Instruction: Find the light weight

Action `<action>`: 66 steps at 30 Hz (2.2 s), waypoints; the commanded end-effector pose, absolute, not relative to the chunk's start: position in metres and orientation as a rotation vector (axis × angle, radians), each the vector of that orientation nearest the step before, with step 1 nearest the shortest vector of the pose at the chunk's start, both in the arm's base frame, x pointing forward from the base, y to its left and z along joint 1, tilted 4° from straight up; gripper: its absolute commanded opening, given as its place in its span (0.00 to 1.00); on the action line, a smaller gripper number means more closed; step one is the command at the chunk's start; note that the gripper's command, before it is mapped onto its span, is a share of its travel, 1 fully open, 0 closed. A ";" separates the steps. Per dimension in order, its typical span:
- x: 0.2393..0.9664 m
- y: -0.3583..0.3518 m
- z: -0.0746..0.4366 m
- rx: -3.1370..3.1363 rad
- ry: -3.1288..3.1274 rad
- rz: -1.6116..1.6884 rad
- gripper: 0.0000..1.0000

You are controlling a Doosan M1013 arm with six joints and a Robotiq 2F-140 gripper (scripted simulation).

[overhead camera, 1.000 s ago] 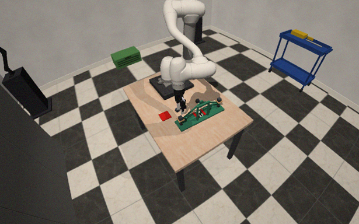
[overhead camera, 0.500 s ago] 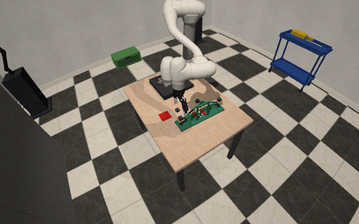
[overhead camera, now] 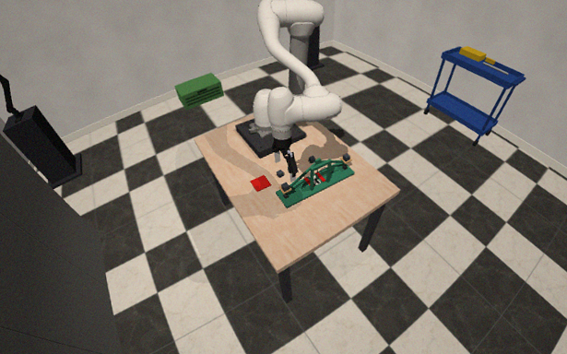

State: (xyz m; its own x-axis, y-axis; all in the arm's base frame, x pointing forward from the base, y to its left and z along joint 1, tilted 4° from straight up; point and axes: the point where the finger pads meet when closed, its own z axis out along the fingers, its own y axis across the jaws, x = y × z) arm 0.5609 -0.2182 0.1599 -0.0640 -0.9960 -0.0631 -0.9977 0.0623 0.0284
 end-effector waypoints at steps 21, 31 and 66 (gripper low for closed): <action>0.559 -0.223 0.232 -2.123 2.276 0.094 1.00; 0.519 -0.201 0.234 -2.123 2.276 0.094 1.00; 0.395 -0.135 0.241 -2.123 2.276 0.094 1.00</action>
State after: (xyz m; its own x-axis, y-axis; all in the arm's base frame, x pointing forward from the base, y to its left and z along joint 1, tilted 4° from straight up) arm 0.3974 -0.1378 0.2420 -0.0722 -0.9955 -0.0620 -0.9973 0.0711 0.0194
